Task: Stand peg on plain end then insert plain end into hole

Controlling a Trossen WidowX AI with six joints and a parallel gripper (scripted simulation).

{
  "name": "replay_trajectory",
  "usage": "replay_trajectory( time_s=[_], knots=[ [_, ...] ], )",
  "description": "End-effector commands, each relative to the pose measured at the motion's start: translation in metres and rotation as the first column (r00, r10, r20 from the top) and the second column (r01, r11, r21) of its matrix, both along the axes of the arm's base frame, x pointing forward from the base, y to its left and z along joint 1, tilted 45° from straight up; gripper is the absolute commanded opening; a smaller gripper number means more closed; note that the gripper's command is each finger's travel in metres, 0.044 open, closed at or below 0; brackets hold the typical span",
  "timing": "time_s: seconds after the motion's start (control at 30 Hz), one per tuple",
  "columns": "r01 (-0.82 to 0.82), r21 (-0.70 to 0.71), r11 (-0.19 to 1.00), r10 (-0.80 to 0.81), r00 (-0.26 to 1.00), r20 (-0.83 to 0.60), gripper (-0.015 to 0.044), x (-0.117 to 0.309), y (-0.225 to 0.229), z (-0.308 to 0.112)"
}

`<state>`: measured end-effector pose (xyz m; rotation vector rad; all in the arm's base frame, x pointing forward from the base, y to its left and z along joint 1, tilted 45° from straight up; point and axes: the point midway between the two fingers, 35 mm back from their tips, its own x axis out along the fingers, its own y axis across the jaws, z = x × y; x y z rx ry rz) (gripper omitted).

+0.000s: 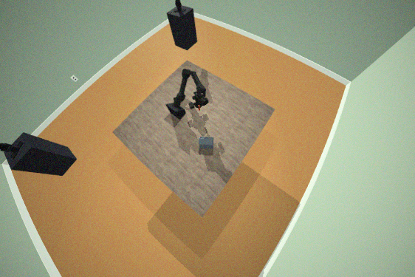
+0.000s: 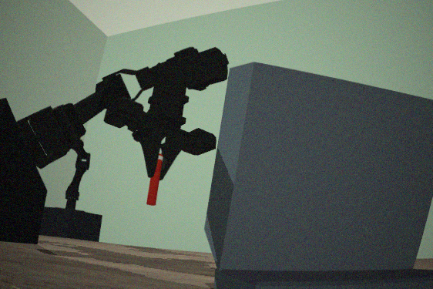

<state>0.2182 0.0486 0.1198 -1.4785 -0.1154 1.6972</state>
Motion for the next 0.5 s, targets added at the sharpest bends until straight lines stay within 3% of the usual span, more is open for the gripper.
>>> replay_trajectory(
  time_s=[0.0, 0.47],
  knots=[
    [-0.011, -0.047, 0.999, 0.011, 1.0, 0.004, 0.0, 0.005, -0.004, -0.008],
    [-0.03, -0.199, 0.979, 0.042, 0.998, 0.053, 0.0, 0.025, -0.017, -0.026]
  ],
)
